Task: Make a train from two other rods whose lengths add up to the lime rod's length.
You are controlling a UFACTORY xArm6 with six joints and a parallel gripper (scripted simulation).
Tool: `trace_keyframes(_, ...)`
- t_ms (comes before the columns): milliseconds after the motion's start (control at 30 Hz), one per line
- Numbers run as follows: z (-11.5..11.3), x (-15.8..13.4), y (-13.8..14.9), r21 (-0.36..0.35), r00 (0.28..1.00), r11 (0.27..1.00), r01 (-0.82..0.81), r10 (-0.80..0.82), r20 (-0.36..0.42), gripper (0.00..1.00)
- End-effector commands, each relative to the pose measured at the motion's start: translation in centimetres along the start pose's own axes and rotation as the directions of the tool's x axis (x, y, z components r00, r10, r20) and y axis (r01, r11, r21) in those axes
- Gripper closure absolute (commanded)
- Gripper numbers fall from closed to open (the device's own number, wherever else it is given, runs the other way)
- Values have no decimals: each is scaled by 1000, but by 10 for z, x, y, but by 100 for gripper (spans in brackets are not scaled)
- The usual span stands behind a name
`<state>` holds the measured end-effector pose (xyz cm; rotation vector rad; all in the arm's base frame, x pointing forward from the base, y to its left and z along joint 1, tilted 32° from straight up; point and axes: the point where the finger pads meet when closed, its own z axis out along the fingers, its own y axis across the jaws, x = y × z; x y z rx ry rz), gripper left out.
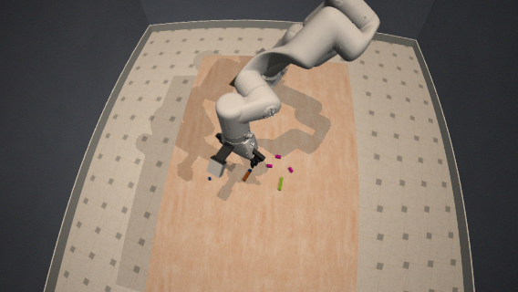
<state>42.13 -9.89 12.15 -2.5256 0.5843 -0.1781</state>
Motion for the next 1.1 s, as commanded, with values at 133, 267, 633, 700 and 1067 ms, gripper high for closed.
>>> trace_keyframes(133, -29, 1, -1, 1, 1000, 1000, 1, -1, -3, 0)
trace_keyframes(267, -30, 1, -1, 1, 1000, 1000, 1, -1, -3, 0)
trace_keyframes(633, -30, 1, -1, 1, 1000, 1000, 1, -1, -3, 0)
trace_keyframes(700, -30, 1, -1, 1, 1000, 1000, 1, -1, -3, 0)
trace_keyframes(1067, -30, 1, -1, 1, 1000, 1000, 1, -1, -3, 0)
